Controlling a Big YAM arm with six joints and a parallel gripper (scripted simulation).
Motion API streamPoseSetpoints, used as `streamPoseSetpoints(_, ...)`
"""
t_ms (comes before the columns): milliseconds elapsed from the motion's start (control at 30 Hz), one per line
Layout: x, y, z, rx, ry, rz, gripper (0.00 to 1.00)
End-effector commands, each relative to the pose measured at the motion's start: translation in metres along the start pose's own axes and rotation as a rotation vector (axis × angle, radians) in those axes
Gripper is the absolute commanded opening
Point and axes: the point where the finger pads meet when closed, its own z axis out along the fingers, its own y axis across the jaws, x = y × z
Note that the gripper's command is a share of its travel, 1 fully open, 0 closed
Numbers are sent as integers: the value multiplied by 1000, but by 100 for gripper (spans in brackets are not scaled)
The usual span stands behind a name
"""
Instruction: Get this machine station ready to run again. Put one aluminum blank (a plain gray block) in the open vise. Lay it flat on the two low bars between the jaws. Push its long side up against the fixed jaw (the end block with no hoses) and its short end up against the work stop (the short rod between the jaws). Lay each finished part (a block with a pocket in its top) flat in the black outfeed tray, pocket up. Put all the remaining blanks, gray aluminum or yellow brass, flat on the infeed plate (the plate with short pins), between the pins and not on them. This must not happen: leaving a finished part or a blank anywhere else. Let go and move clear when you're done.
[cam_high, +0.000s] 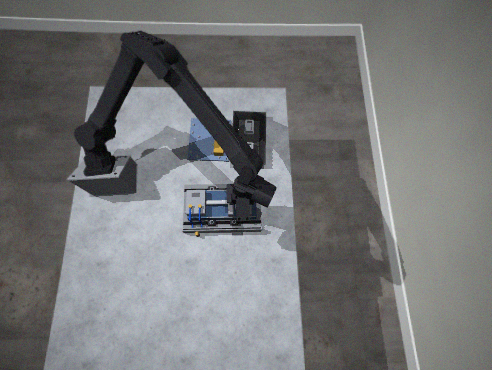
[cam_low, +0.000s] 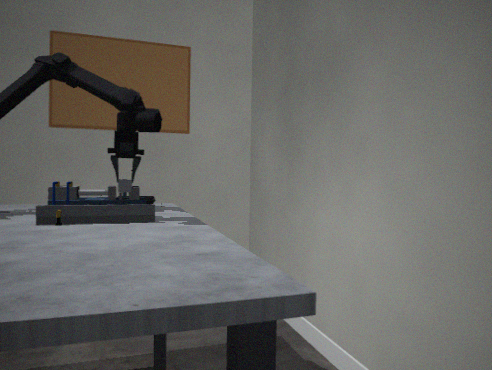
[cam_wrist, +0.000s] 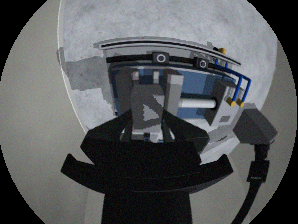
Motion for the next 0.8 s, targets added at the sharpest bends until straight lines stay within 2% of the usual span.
streamPoseSetpoints(0,11,21,-33,-51,-21,-30,0)
streamPoseSetpoints(367,11,21,-33,-51,-21,-30,0)
streamPoseSetpoints(400,11,21,-33,-51,-21,-30,64)
streamPoseSetpoints(767,11,21,-33,-51,-21,-30,64)
